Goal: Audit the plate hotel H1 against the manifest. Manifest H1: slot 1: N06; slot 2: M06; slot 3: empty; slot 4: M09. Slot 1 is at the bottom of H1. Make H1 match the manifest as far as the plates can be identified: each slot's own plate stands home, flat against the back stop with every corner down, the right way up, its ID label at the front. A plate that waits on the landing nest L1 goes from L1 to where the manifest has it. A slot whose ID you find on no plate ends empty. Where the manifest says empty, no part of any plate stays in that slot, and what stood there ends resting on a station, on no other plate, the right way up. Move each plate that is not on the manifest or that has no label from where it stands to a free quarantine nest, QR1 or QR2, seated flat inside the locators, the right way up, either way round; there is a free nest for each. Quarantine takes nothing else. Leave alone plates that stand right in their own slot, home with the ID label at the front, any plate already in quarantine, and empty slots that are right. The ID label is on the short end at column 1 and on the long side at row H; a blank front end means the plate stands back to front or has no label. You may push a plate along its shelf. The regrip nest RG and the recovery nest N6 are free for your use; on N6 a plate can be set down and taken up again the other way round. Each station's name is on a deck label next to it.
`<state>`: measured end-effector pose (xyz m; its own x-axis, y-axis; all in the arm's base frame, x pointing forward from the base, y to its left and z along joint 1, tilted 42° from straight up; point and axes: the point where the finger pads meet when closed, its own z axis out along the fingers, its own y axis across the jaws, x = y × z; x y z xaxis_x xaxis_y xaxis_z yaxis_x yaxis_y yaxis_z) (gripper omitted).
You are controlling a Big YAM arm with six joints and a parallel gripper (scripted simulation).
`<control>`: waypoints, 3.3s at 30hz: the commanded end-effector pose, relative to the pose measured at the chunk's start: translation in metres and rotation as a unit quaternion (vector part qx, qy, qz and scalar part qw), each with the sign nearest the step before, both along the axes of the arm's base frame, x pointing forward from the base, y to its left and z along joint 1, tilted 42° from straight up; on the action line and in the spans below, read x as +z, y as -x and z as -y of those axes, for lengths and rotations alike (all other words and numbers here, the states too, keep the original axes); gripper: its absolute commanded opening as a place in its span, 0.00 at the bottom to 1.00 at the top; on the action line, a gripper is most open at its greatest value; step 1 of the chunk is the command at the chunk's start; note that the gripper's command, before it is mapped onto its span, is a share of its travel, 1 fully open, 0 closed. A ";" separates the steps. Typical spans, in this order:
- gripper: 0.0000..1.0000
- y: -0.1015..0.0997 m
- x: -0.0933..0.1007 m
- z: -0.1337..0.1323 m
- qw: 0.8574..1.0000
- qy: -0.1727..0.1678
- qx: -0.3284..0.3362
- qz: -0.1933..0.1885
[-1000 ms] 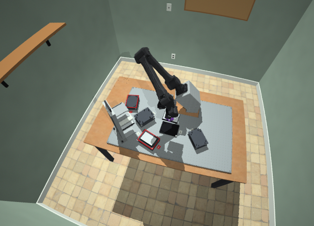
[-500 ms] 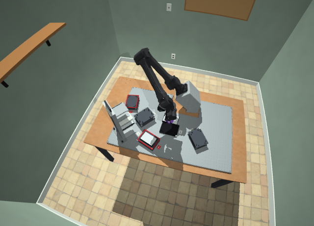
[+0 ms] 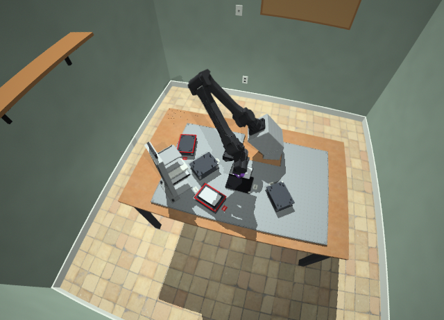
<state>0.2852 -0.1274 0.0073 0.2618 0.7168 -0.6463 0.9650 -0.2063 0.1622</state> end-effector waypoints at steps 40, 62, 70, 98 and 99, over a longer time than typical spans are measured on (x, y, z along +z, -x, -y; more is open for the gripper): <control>0.86 -0.004 -0.045 0.042 1.000 0.003 0.013 -0.002; 0.86 -0.005 -0.044 0.043 1.000 0.003 0.013 -0.002; 0.86 -0.010 -0.039 0.049 1.000 0.005 0.009 0.007; 0.86 -0.005 -0.057 0.057 1.000 0.002 0.010 -0.005; 0.86 -0.005 -0.057 0.057 1.000 0.002 0.010 -0.006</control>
<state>0.2839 -0.1788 -0.0493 0.2403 0.7201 -0.6510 0.9705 -0.1912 0.1468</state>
